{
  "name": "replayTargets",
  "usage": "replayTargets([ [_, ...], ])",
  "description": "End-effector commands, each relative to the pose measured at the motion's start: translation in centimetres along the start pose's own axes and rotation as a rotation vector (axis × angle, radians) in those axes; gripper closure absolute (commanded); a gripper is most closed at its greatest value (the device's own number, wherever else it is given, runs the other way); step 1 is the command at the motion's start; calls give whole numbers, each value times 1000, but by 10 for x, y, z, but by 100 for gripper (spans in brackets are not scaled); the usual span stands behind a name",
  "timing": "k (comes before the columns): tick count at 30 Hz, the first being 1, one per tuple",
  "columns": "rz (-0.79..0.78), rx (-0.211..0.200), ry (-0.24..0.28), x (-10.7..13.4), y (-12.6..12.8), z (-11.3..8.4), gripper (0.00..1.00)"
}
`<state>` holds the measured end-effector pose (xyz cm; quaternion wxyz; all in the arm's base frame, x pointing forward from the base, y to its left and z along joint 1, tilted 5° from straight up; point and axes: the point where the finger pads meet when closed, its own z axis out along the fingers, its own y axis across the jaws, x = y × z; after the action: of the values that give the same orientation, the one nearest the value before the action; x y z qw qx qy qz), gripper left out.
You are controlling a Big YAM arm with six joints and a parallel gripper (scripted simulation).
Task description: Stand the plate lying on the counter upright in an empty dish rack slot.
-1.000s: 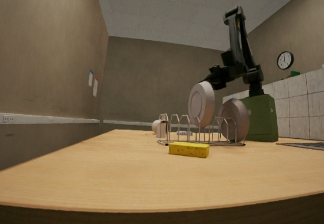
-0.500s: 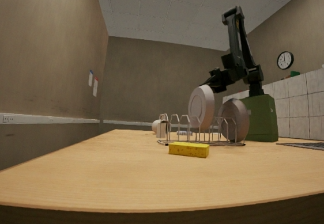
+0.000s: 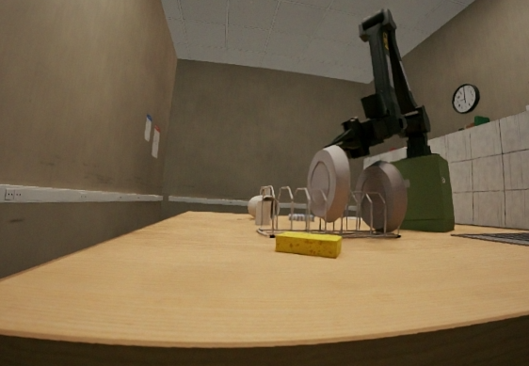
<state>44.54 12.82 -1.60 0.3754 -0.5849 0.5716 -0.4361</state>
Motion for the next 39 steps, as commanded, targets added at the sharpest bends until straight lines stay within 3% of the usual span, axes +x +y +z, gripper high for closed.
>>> replayTargets([
  [1, 34, 74, -2, -3, -27, 9, 100],
  [4, 23, 52, 1, -2, -15, 10, 100],
  [17, 31, 68, -1, -3, -23, 10, 100],
  [21, 22, 51, 2, -2, -12, 11, 100],
  [34, 20, 50, 4, 0, 0, 16, 100],
  [35, 28, 65, 0, -2, -6, 16, 100],
  [39, 20, 50, 4, 0, 7, 19, 100],
])
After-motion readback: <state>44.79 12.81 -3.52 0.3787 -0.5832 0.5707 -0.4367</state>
